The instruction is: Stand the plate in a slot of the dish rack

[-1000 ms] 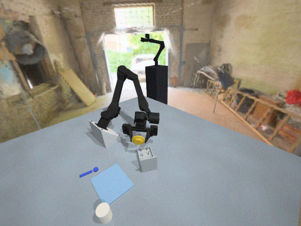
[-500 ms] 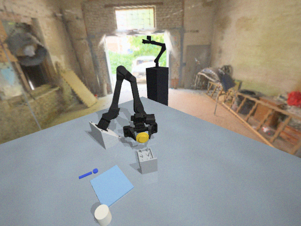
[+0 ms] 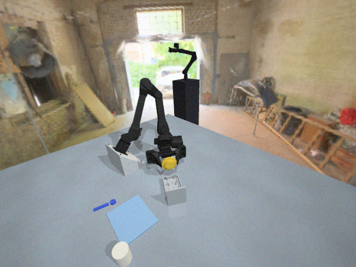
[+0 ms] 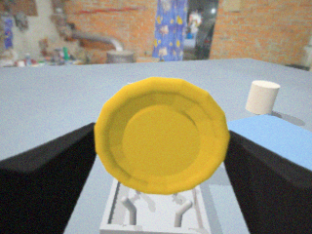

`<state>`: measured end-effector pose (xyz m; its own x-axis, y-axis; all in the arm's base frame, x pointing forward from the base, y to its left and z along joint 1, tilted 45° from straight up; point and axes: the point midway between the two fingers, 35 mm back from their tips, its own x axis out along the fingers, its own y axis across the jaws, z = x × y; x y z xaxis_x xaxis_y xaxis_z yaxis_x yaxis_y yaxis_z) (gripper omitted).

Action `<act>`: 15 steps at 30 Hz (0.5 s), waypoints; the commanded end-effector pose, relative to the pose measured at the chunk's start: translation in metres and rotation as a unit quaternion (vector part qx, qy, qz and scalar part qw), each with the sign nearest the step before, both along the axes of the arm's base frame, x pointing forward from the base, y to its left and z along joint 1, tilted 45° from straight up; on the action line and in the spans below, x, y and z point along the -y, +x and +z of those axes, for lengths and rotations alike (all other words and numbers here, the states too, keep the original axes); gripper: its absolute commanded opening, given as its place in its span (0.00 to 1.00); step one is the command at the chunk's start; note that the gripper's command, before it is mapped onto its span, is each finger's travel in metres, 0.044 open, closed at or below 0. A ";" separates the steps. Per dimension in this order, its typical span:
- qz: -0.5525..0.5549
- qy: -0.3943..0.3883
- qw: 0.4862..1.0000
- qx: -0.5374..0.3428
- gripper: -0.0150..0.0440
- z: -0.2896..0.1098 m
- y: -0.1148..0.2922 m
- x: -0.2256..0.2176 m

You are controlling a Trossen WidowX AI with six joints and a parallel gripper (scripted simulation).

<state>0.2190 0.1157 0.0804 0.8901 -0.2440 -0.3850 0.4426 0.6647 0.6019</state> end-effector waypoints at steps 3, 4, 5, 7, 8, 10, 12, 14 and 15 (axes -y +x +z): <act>-0.001 -0.001 1.000 0.000 0.25 -0.009 0.004 -0.005; -0.001 -0.001 1.000 0.000 0.25 -0.010 0.005 -0.006; -0.001 -0.001 1.000 0.000 0.25 -0.012 0.006 -0.007; -0.001 -0.001 1.000 0.000 0.25 -0.016 0.009 -0.008; -0.001 -0.001 1.000 0.000 0.25 -0.018 0.010 -0.009; -0.001 -0.001 1.000 0.000 0.25 -0.022 0.012 -0.010; -0.001 -0.001 1.000 0.000 0.25 -0.023 0.013 -0.011; -0.001 -0.001 1.000 0.000 0.25 -0.023 0.014 -0.011; -0.001 0.000 1.000 0.000 0.25 -0.024 0.015 -0.010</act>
<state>0.2321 0.1267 0.0583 0.8901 -0.2439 -0.3850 0.4430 0.6617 0.6049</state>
